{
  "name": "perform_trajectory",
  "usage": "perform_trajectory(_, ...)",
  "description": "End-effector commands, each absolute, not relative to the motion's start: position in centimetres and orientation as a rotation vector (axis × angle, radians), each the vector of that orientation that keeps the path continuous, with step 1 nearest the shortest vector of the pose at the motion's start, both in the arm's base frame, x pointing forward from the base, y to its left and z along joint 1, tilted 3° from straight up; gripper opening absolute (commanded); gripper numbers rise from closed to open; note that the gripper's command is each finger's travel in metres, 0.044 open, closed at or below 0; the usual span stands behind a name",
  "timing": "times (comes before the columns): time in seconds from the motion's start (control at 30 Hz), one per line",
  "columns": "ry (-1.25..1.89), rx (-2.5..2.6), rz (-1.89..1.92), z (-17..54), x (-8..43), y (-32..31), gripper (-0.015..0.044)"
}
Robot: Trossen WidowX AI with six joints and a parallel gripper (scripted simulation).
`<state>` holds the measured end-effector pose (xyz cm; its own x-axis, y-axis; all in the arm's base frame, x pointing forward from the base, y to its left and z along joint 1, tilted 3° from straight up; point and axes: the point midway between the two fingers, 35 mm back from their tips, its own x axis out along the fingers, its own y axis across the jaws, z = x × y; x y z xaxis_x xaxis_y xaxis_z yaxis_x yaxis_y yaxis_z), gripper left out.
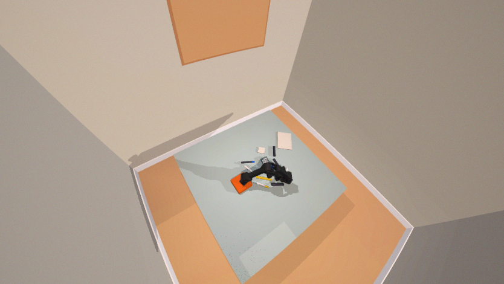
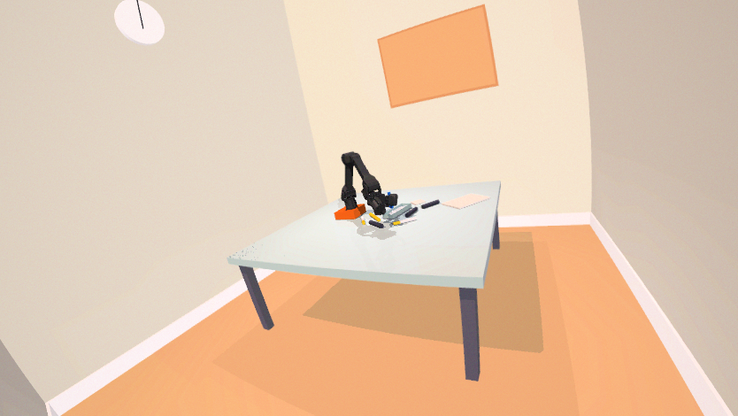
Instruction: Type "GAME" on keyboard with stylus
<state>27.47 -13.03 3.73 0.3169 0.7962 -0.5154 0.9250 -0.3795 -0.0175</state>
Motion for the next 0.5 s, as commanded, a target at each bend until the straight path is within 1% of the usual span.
perform_trajectory(0.0,1.552,2.309,-0.649,3.54,27.50,-13.02,0.0081)
perform_trajectory(0.47,1.552,2.309,-0.649,2.91,27.48,-13.02,0.0081)
